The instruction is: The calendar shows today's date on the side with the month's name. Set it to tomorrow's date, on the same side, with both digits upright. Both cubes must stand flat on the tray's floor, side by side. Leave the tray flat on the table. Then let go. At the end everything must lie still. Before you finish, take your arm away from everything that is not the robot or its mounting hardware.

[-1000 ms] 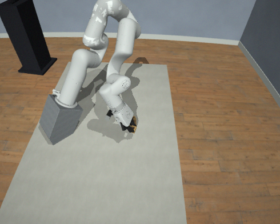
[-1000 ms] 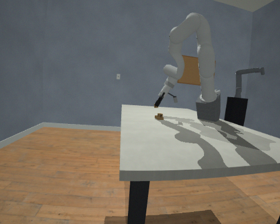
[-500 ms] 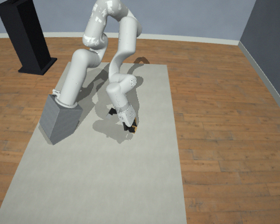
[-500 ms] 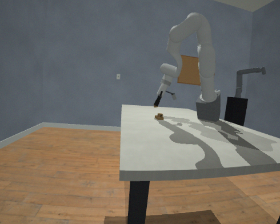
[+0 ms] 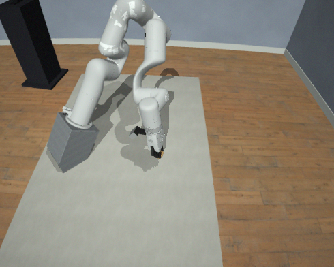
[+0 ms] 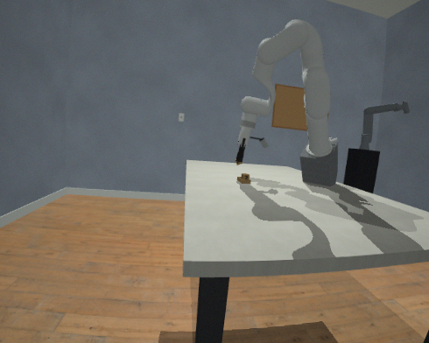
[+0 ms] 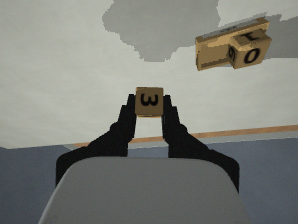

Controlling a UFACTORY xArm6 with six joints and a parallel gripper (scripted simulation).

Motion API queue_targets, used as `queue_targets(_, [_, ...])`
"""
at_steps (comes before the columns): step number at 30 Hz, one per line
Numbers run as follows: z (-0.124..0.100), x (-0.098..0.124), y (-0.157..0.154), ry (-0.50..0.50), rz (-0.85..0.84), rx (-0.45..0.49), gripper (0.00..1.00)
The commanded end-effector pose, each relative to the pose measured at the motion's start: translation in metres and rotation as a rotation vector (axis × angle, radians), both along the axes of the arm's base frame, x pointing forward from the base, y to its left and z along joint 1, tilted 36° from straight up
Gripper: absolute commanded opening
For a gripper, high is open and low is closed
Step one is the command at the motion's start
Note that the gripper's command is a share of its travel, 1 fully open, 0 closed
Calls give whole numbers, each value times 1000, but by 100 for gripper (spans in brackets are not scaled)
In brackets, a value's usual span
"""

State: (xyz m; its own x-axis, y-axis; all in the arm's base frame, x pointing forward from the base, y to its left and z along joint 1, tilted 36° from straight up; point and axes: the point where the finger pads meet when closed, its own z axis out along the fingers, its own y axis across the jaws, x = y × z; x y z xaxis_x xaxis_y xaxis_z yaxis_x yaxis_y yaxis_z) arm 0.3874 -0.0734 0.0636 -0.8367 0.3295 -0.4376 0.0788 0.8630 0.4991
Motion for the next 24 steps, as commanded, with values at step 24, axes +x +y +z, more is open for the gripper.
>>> queue_targets(24, [3,6,-3,274,154,30,27])
